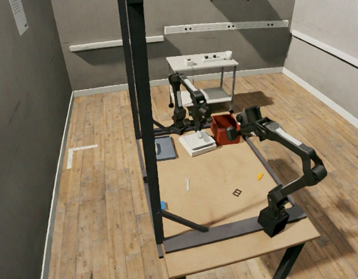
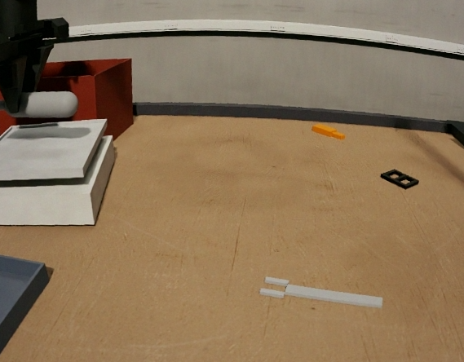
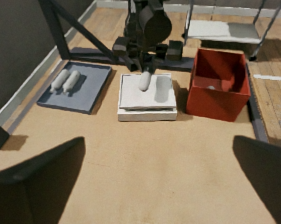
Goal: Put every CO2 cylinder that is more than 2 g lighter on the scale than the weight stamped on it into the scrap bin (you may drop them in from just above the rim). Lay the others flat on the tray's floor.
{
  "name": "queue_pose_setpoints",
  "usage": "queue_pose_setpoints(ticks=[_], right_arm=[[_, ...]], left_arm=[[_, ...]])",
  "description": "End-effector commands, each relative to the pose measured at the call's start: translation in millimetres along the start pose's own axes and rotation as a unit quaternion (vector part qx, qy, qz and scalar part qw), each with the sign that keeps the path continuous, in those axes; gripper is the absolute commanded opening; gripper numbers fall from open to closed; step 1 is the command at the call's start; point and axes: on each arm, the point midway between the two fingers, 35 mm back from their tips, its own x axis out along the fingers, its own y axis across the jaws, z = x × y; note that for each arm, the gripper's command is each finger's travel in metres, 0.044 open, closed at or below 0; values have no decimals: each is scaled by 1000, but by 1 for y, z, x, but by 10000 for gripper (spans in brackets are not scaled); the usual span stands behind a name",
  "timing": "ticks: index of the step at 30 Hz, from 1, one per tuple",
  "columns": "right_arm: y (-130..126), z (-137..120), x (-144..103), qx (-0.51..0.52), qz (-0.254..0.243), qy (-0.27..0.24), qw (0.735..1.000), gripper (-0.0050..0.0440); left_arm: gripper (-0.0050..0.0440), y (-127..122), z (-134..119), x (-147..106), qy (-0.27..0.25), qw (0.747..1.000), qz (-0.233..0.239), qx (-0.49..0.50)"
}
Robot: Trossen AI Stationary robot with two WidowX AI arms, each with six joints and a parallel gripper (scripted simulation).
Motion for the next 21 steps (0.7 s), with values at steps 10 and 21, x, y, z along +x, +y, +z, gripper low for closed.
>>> queue_pose_setpoints(ticks=[10, 21], right_arm=[[-24, 28, 142, -9, 12, -9, 1000, 440], [-32, 25, 166, -10, 14, -10, 1000, 440]], left_arm=[[-50, -1, -3, 4, 11, 1000, -3, 0], [-50, -1, -3, 3, 13, 1000, -5, 0]])
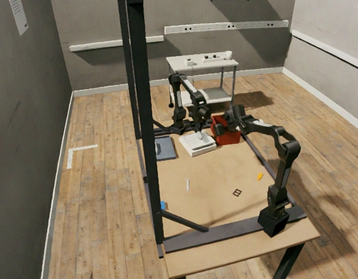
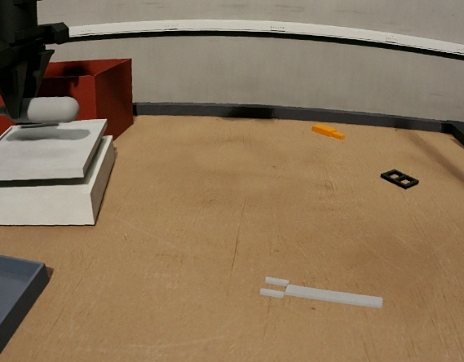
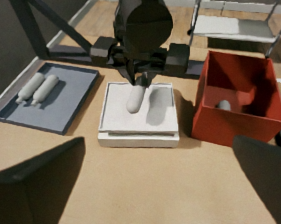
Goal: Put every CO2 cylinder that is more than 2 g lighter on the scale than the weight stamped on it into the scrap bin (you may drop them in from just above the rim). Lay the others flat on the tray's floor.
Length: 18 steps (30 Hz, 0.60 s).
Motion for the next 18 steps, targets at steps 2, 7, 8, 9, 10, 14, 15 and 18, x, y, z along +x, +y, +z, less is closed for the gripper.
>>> queue_pose_setpoints(ticks=[2, 7, 8, 9, 10, 14, 15, 18], right_arm=[[-1, 16, 1, 0, 3, -19, 1000, 440], [-1, 15, 2, -1, 3, -17, 1000, 440], [-1, 15, 2, -1, 3, -17, 1000, 440], [-1, 11, 3, 0, 3, -13, 1000, 440], [-1, 11, 3, 0, 3, -12, 1000, 440], [-1, 13, -1, 0, 2, -16, 1000, 440], [-1, 13, -1, 0, 2, -16, 1000, 440], [-1, 13, -1, 0, 2, -16, 1000, 440]], left_arm=[[-50, -1, -3, -4, 10, 1000, -4, 0], [-50, 0, 2, -1, 10, 1000, -3, 0], [-50, 0, 2, -1, 10, 1000, -3, 0], [-50, 0, 2, 3, 6, 1000, -1, 0], [-50, 0, 2, 3, 10, 1000, -3, -1], [-50, 2, 6, 12, 10, 1000, -3, -1], [-50, 3, 6, 15, 10, 1000, -3, -1], [-50, 3, 6, 22, 4, 1000, -1, 0]])
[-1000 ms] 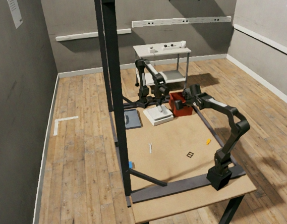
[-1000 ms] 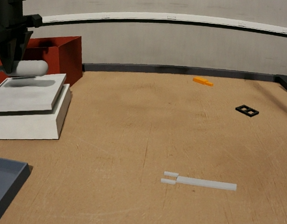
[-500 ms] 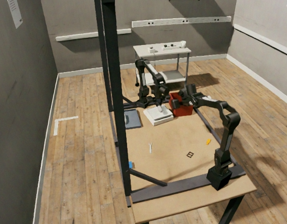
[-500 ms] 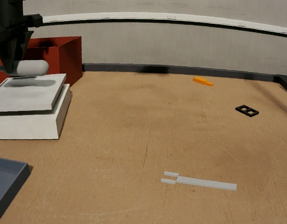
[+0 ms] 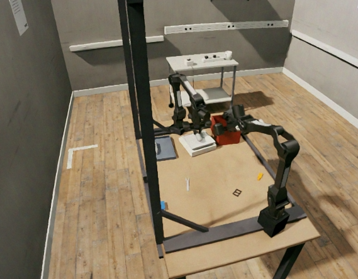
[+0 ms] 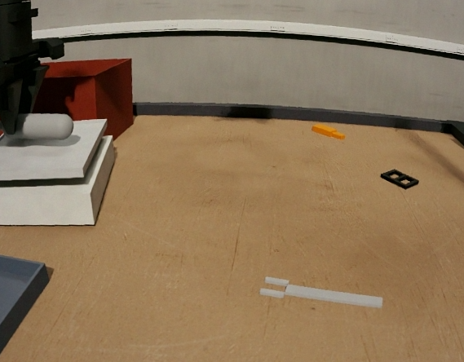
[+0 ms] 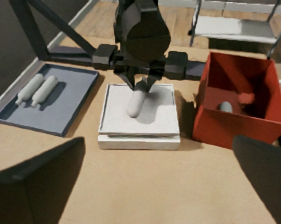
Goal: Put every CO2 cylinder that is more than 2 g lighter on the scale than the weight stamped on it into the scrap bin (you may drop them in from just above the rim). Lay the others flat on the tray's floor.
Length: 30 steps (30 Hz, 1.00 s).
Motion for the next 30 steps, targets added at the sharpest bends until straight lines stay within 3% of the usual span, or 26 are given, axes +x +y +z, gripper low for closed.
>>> queue_pose_setpoints(ticks=[1, 5, 19, 20, 22, 24, 29, 30], right_arm=[[0, 12, -7, -1, 0, -15, 1000, 440], [0, 12, -7, -1, 0, -15, 1000, 440], [0, 12, -7, -1, 0, -15, 1000, 440], [0, 12, -7, -1, 0, -15, 1000, 440], [0, 12, -7, -1, 0, -15, 1000, 440], [0, 12, -7, -1, 0, -15, 1000, 440], [0, 12, -7, -1, 0, -15, 1000, 440], [0, 12, -7, -1, 0, -15, 1000, 440]], left_arm=[[-50, -1, -2, 6, 6, 1000, -2, -1], [-50, -6, -13, 1, 17, 1000, -6, -1], [-50, -5, -11, 2, 15, 1000, -6, -1], [24, -5, -11, 2, 15, 1000, -6, -1], [72, -5, -11, 2, 15, 1000, -6, -1], [72, -5, -11, 2, 15, 1000, -6, -1], [191, -5, -11, 2, 15, 1000, -6, -1], [191, -5, -11, 2, 15, 1000, -6, -1]])
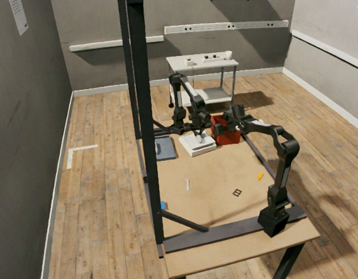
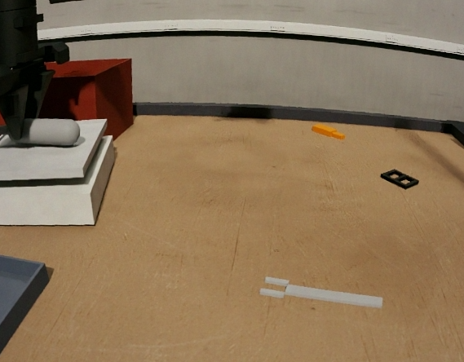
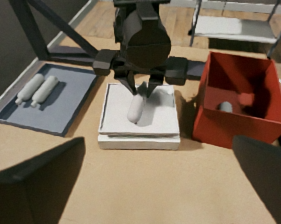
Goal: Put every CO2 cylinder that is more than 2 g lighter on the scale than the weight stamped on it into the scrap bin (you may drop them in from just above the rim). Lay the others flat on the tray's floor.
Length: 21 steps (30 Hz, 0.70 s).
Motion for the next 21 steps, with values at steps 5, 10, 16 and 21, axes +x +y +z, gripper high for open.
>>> queue_pose_setpoints(ticks=[5, 10, 16, 21], right_arm=[[0, 12, -7, -1, 0, -16, 1000, 440], [0, 12, -7, -1, 0, -16, 1000, 440], [0, 12, -7, -1, 0, -16, 1000, 440], [0, 12, -7, -1, 0, -16, 1000, 440]], left_arm=[[215, -3, -6, -11, 20, 1000, -7, -1], [311, -2, -6, -27, 20, 1000, -7, -1], [431, -1, -4, -64, 20, 1000, -7, -1], [440, 0, 0, -66, 17, 1000, -7, 22]])
